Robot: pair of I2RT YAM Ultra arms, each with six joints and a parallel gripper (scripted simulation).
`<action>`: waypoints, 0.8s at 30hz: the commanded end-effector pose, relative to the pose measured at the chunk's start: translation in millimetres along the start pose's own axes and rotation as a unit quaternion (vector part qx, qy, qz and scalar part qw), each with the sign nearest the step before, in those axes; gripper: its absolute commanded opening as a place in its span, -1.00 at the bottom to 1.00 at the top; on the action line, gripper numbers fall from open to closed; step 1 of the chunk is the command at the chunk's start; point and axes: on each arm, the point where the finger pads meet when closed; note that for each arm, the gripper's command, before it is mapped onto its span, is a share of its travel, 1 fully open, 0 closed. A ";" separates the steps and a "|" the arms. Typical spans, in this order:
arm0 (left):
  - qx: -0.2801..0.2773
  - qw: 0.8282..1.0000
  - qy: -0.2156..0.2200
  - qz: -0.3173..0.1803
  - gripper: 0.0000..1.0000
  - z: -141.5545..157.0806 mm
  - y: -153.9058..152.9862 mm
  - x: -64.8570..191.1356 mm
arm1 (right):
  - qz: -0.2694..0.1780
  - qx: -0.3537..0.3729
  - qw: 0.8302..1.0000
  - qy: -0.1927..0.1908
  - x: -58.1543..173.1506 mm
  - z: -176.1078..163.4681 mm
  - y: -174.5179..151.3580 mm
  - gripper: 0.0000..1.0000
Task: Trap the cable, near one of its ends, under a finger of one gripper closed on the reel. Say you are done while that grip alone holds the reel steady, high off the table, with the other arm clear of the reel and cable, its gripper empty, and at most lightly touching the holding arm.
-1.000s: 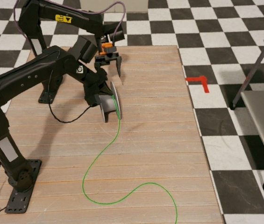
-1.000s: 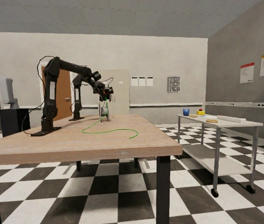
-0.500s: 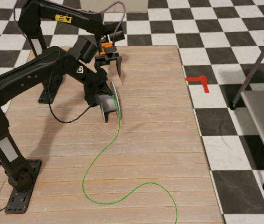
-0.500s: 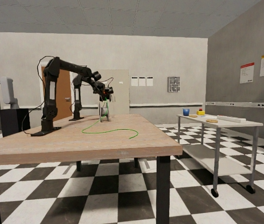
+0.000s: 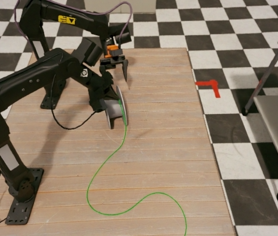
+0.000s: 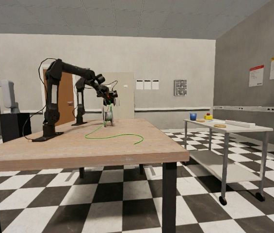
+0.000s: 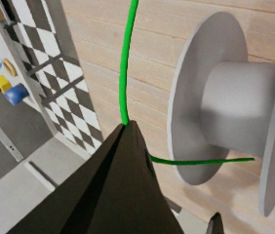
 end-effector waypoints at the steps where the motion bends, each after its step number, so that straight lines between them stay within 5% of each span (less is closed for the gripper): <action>1: 0.003 1.000 0.000 -0.011 0.50 -1.9 2.1 2.0 | -0.003 -0.013 1.000 0.016 0.1 14.4 0.7 -1.00; 24: 0.001 1.000 -0.001 -0.012 0.50 -4.0 4.5 2.3 | -0.001 -0.007 1.000 0.013 0.1 6.3 0.9 -1.00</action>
Point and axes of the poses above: on each arm, the point where the finger pads meet when closed, its own x axis back along the fingers, its own z axis across the jaws, y = z × x, and after that the axes turned 13 degrees about -x, right-handed
